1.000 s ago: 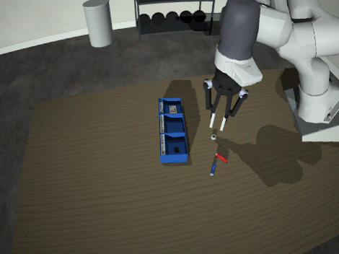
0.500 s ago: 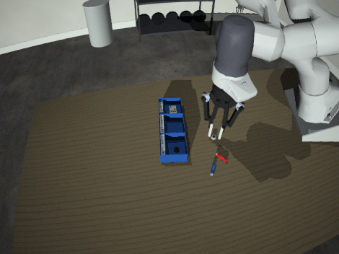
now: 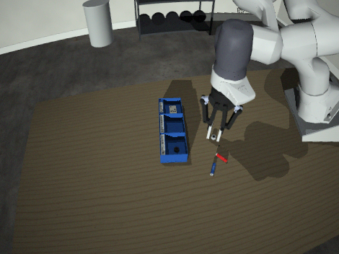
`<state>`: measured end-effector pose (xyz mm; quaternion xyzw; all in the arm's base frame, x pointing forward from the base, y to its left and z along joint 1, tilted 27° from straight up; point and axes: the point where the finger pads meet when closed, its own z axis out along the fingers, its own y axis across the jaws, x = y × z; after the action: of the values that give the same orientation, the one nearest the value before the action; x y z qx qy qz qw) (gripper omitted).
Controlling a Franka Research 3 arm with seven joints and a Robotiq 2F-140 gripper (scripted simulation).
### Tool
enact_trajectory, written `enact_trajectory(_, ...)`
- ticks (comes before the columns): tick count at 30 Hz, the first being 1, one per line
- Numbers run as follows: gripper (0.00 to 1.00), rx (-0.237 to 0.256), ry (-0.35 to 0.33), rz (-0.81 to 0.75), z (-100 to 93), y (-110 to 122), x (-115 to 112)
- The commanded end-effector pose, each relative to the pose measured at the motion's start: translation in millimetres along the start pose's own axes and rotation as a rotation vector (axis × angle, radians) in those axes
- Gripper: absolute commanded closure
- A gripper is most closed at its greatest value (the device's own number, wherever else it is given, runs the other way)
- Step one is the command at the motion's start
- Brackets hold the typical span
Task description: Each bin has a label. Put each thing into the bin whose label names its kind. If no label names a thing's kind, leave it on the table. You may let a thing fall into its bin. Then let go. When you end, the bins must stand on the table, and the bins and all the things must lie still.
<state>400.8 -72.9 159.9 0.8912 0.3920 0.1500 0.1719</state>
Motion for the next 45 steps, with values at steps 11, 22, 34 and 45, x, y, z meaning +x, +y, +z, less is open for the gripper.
enact_trajectory(11, 0.81, -0.008, 0.009, 0.013, 3.8, 1.7, 1.0)
enact_trajectory(22, 0.81, -0.008, 0.009, 0.013, 3.9, 1.1, -0.2)
enact_trajectory(34, 0.81, -0.008, 0.009, 0.013, 3.9, 0.5, -1.5)
enact_trajectory(45, 0.81, -0.008, 0.009, 0.013, 3.9, -0.3, -2.9)
